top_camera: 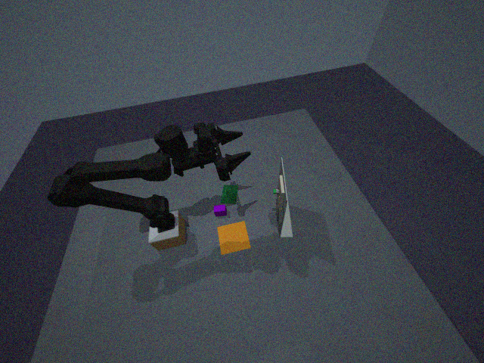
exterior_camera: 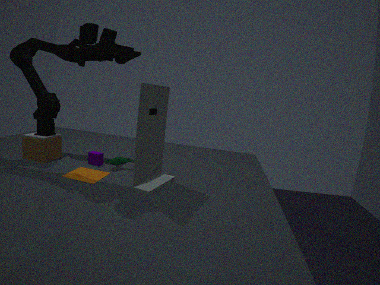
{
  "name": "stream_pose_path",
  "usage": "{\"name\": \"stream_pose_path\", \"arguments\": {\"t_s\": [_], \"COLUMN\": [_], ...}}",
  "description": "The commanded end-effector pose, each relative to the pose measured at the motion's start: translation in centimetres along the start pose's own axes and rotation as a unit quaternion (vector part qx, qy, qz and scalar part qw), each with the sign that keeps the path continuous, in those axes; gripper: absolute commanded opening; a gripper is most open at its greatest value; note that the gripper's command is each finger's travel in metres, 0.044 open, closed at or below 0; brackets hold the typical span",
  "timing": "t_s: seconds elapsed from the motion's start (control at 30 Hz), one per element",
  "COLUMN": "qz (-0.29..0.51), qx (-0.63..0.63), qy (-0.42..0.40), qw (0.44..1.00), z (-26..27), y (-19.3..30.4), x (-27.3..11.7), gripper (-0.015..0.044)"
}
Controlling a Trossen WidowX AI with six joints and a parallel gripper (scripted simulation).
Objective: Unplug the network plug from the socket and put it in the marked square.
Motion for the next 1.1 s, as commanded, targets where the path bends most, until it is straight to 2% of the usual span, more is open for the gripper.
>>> {"name": "stream_pose_path", "arguments": {"t_s": [0.0, 0.27, 0.3, 0.67, 1.07], "qz": [0.0, 0.018, 0.021, 0.068, 0.14], "qx": [-0.003, -0.128, -0.146, -0.329, -0.51], "qy": [0.001, 0.042, 0.047, 0.096, 0.128], "qw": [1.0, 0.991, 0.988, 0.937, 0.839], "z": [0.0, 1.1, 1.3, 3.1, 4.7], "y": [0.1, 3.4, 3.8, 8.8, 13.7], "x": [0.0, 1.8, 1.9, 2.5, 1.0], "gripper": [0.0374, 0.0164, 0.0156, 0.0156, 0.0156]}}
Point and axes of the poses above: the point midway between the two fingers, 35 mm back from their tips, its own x axis out along the fingers, its own z axis across the jaws, y = z × x, the point moved 8 cm from there along -x, back along the fingers, and after that the axes turned 11 degrees about -x, right-handed, at the moved point
